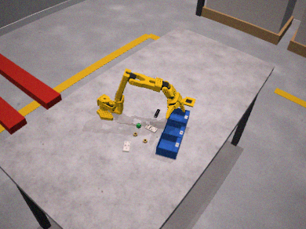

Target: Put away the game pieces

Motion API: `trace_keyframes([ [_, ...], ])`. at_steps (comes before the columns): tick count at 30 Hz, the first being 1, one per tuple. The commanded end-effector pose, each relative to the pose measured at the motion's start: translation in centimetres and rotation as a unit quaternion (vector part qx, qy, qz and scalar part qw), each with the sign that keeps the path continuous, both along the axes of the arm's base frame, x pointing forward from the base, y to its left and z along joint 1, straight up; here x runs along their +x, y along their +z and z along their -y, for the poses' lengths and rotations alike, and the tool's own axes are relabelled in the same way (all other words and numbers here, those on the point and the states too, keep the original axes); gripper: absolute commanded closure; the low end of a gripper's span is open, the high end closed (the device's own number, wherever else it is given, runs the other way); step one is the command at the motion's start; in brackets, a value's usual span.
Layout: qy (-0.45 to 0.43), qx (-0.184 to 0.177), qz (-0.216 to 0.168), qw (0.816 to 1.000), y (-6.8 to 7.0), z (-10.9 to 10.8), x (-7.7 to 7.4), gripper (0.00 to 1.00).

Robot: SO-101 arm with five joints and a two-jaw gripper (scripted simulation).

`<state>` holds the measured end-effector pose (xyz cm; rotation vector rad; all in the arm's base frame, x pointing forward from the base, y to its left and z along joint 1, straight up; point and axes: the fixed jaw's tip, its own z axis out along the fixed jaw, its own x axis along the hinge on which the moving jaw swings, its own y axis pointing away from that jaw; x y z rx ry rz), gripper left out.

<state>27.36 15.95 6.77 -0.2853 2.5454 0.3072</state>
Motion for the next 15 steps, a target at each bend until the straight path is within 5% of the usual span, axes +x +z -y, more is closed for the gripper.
trace_keyframes([
  [1, -0.001, 0.022, 0.032, 0.999, 1.8, -0.4, 0.4, 0.0],
  [8, -0.001, 0.028, 0.043, 0.999, 2.6, -0.5, 0.5, 0.0],
  [15, -0.001, 0.048, 0.079, 0.996, 5.1, -0.5, 0.6, 0.0],
])
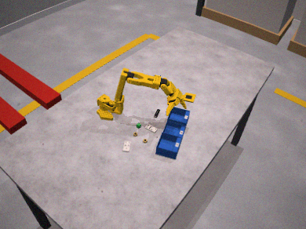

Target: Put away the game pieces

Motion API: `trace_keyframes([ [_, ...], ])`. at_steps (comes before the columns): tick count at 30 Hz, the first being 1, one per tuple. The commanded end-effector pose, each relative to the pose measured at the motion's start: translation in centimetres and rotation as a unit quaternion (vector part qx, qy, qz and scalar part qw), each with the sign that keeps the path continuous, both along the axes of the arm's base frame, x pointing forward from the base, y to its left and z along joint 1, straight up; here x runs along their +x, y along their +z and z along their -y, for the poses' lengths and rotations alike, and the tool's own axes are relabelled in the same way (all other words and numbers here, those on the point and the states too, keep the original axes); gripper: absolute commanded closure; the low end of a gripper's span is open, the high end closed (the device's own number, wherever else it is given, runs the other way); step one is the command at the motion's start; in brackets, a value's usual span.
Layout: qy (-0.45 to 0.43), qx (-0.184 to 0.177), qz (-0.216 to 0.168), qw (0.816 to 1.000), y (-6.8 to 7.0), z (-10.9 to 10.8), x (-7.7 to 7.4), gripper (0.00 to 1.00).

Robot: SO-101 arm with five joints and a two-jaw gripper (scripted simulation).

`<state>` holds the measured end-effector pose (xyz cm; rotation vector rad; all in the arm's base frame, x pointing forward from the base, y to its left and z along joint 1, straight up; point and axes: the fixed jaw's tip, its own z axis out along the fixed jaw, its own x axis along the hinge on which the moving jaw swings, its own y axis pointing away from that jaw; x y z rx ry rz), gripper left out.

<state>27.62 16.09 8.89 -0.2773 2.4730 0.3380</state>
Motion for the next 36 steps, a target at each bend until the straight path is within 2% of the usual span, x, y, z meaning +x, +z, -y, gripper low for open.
trace_keyframes([
  [1, -0.001, 0.031, 0.047, 0.998, 2.9, -0.4, 0.3, 0.0],
  [2, -0.001, 0.031, 0.047, 0.998, 2.9, -0.4, 0.3, 0.0],
  [9, -0.001, 0.051, 0.083, 0.995, 5.4, -0.3, 0.2, 0.0],
  [15, -0.001, 0.057, 0.094, 0.994, 6.2, -0.3, 0.1, 0.0],
  [25, -0.012, 0.054, 0.087, 0.995, 5.9, 0.3, 0.3, 0.01],
  [29, -0.046, 0.045, 0.066, 0.996, 5.2, 2.1, 0.8, 0.05],
  [34, -0.125, 0.027, 0.014, 0.992, 3.7, 6.4, 1.4, 0.15],
  [36, -0.125, 0.027, 0.014, 0.992, 3.7, 6.4, 1.4, 0.15],
])
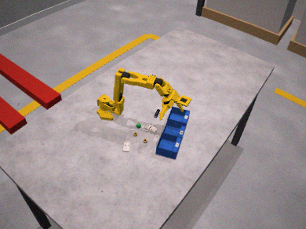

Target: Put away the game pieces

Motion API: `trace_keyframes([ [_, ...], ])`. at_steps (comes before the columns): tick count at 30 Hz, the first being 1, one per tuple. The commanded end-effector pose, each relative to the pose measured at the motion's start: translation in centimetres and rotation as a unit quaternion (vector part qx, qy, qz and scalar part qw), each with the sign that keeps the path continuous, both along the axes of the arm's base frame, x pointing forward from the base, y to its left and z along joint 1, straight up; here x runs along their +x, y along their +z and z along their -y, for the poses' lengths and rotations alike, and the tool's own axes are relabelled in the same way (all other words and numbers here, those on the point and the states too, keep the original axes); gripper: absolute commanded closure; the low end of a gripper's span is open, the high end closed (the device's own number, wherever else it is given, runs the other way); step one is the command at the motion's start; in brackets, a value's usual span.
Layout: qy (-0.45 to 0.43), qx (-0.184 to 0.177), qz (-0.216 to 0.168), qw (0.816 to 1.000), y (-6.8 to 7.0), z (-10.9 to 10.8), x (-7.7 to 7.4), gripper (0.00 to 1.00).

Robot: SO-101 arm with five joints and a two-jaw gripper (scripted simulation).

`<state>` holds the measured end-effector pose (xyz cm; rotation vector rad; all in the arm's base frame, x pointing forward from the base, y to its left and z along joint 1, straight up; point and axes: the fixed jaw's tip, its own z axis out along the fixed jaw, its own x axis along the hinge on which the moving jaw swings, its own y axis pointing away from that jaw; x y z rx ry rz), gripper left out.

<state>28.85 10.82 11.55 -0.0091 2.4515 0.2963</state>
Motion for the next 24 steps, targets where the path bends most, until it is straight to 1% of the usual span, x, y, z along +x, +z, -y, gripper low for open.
trace_keyframes([
  [1, -0.044, 0.005, -0.007, 0.999, 0.7, 2.2, 0.2, 0.17],
  [4, -0.111, 0.002, -0.054, 0.992, -0.5, 5.8, -0.1, 0.25],
  [7, -0.184, 0.003, -0.105, 0.977, -1.6, 9.4, -0.9, 0.34],
  [10, -0.257, 0.009, -0.156, 0.954, -2.6, 12.8, -2.3, 0.43],
  [14, -0.342, 0.025, -0.217, 0.914, -3.6, 16.4, -4.7, 0.54],
  [15, -0.361, 0.029, -0.231, 0.903, -3.8, 17.2, -5.3, 0.56],
  [17, -0.361, 0.029, -0.231, 0.903, -3.8, 17.2, -5.3, 0.56],
  [21, -0.419, 0.046, -0.273, 0.865, -4.4, 19.3, -7.4, 0.64],
  [24, -0.447, 0.056, -0.294, 0.843, -4.6, 20.2, -8.5, 0.68],
])
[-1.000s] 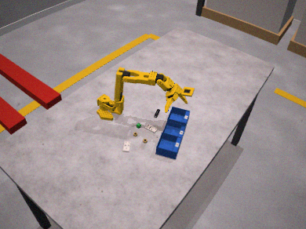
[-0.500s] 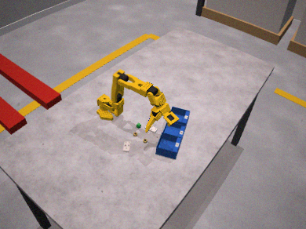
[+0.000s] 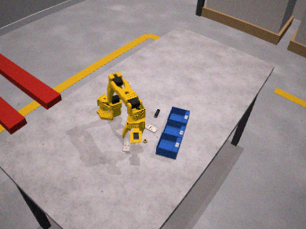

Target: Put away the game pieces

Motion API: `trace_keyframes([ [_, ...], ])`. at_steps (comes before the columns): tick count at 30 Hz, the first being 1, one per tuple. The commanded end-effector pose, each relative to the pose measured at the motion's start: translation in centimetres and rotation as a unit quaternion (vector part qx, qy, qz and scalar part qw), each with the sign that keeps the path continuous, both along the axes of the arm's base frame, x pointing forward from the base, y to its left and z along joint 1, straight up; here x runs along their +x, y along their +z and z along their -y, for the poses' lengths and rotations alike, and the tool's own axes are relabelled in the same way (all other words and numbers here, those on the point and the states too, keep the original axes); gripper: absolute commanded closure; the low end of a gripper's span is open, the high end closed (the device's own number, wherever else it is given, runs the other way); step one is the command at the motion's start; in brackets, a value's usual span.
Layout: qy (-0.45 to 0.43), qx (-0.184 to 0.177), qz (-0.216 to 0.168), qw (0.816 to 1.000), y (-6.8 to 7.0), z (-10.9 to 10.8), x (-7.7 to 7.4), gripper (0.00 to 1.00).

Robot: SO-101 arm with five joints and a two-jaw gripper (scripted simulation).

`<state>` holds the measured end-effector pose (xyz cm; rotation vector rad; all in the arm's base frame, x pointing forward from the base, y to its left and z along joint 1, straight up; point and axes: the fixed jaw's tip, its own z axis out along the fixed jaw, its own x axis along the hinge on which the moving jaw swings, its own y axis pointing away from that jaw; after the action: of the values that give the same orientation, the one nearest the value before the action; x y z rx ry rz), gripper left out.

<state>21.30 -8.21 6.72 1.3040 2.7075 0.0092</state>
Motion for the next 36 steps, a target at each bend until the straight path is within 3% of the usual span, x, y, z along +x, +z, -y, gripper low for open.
trace_keyframes([
  [1, -0.046, 0.01, -0.018, 0.999, 0.2, 1.3, -1.3, 0.69],
  [10, -0.064, 0.016, -0.028, 0.997, 0.1, 1.7, -1.9, 0.71],
  [11, -0.071, 0.029, -0.057, 0.995, -0.6, 1.7, -2.5, 0.71],
  [36, -0.071, 0.029, -0.057, 0.995, -0.9, 1.7, -2.5, 0.71],
])
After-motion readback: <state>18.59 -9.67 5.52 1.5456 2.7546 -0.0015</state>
